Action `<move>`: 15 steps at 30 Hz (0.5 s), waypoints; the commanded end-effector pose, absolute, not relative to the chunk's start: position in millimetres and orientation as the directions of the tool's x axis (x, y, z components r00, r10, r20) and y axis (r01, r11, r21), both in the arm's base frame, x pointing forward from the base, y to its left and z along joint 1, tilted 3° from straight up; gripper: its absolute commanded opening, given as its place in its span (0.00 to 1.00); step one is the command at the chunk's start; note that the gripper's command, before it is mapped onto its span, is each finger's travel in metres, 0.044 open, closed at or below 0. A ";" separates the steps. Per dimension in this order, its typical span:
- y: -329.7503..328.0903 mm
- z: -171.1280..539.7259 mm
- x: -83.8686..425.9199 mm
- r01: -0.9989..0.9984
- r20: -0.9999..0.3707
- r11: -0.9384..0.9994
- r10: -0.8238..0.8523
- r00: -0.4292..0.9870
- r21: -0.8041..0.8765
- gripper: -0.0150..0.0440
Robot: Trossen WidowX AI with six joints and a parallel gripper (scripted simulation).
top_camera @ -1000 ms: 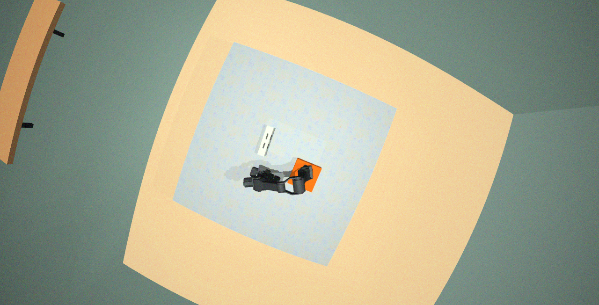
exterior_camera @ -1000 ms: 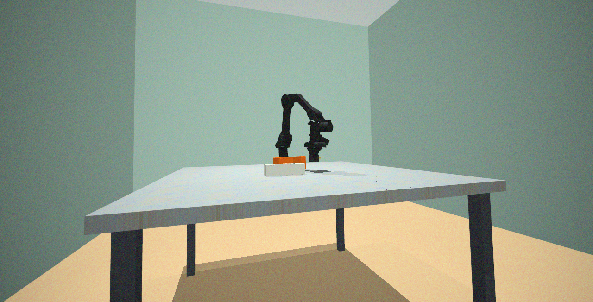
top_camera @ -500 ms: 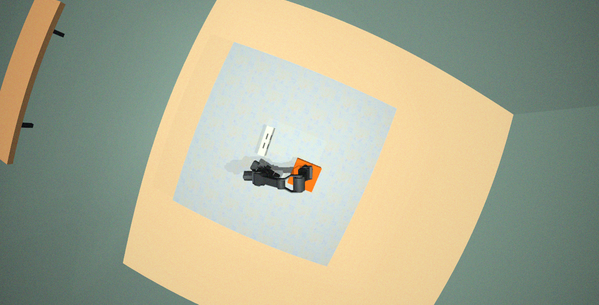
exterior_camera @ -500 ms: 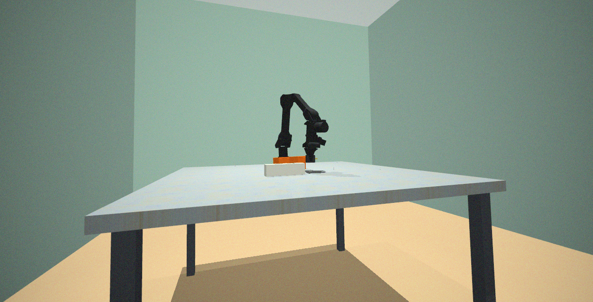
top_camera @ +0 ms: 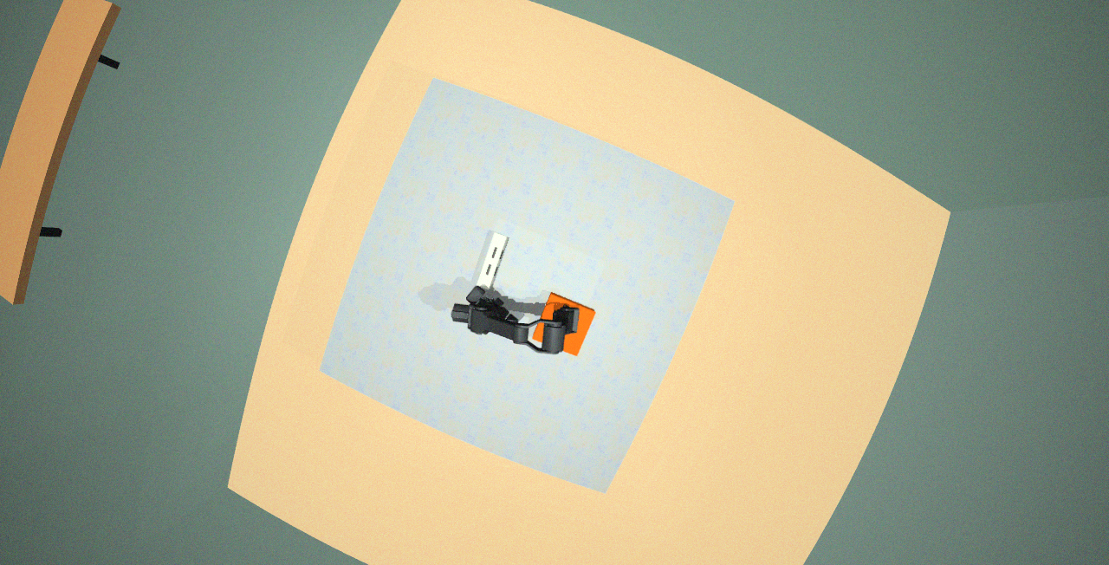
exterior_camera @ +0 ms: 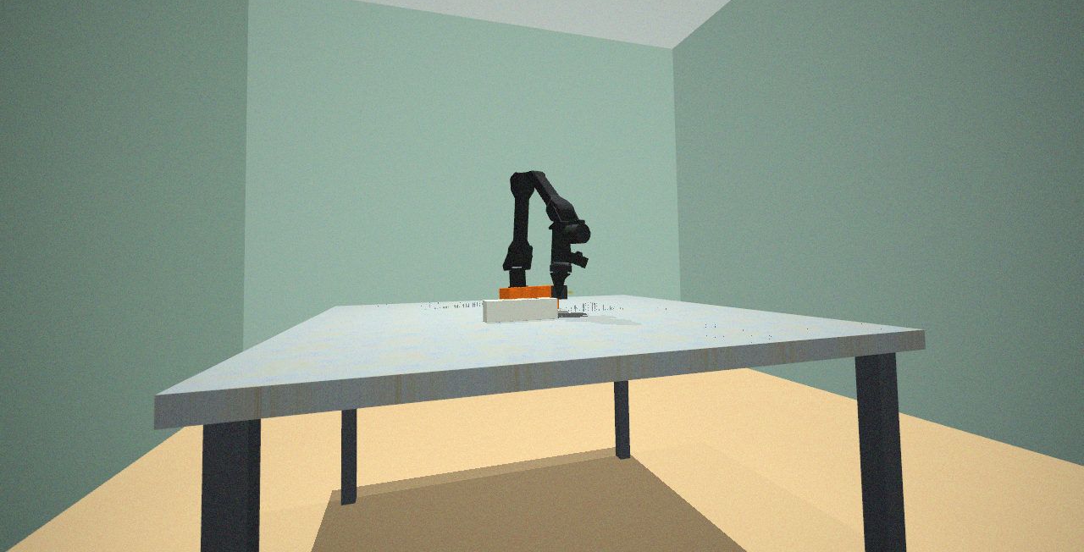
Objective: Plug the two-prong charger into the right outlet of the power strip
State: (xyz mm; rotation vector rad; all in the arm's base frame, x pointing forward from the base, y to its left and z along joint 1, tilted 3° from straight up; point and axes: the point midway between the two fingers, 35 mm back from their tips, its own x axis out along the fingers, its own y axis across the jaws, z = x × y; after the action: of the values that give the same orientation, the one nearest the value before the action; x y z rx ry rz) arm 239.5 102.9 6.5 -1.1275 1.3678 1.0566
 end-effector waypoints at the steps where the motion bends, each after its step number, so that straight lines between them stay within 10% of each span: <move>1: 94.7 4.6 240.8 -0.975 -0.996 0.222 -0.087 -0.035 0.015 0.25; 15: 67.9 0.0 246.8 -0.926 -0.995 0.379 -0.085 -0.043 0.008 0.25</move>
State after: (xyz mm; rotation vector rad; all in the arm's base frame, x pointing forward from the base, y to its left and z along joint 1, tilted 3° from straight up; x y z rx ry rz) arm 246.8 74.2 1.8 -0.9923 1.4359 0.9218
